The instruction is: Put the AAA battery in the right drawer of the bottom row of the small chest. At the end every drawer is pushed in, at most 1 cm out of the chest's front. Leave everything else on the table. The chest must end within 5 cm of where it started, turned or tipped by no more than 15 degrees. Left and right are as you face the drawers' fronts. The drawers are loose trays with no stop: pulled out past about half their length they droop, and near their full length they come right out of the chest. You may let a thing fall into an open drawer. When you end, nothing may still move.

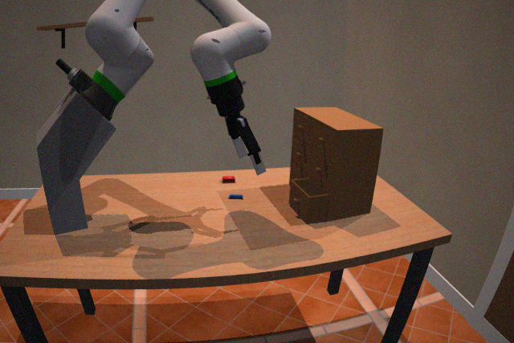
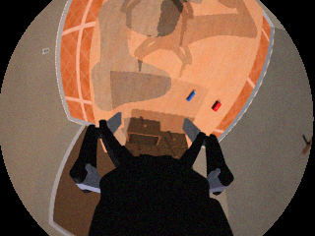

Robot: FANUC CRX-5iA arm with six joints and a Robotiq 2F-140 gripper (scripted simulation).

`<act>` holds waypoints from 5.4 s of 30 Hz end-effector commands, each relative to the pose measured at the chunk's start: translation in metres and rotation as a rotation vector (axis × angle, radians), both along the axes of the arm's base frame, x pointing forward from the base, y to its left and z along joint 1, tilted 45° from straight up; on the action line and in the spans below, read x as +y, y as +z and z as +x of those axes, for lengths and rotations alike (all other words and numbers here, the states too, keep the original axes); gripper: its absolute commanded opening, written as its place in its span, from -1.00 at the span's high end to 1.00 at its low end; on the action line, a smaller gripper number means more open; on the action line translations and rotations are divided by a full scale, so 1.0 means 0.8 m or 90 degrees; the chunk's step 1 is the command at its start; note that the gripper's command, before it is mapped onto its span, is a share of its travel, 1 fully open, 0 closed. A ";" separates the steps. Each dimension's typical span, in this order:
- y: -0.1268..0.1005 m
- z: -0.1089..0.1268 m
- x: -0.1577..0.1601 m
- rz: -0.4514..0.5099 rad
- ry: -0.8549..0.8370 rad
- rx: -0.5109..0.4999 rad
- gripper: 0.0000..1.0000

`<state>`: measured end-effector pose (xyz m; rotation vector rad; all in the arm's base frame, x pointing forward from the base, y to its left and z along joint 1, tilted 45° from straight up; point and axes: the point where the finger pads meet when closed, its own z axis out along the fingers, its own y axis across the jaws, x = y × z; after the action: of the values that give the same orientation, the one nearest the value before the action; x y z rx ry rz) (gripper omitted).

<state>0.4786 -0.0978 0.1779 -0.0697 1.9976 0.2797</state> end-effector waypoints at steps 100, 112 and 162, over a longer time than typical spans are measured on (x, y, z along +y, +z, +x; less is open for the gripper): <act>-0.026 0.030 -0.012 0.113 -0.121 -0.517 1.00; -0.026 0.030 -0.012 0.113 -0.121 -0.517 1.00; -0.059 0.174 0.016 0.113 -0.122 -0.517 1.00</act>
<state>0.6180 -0.0851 0.1304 0.1070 1.1576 0.2503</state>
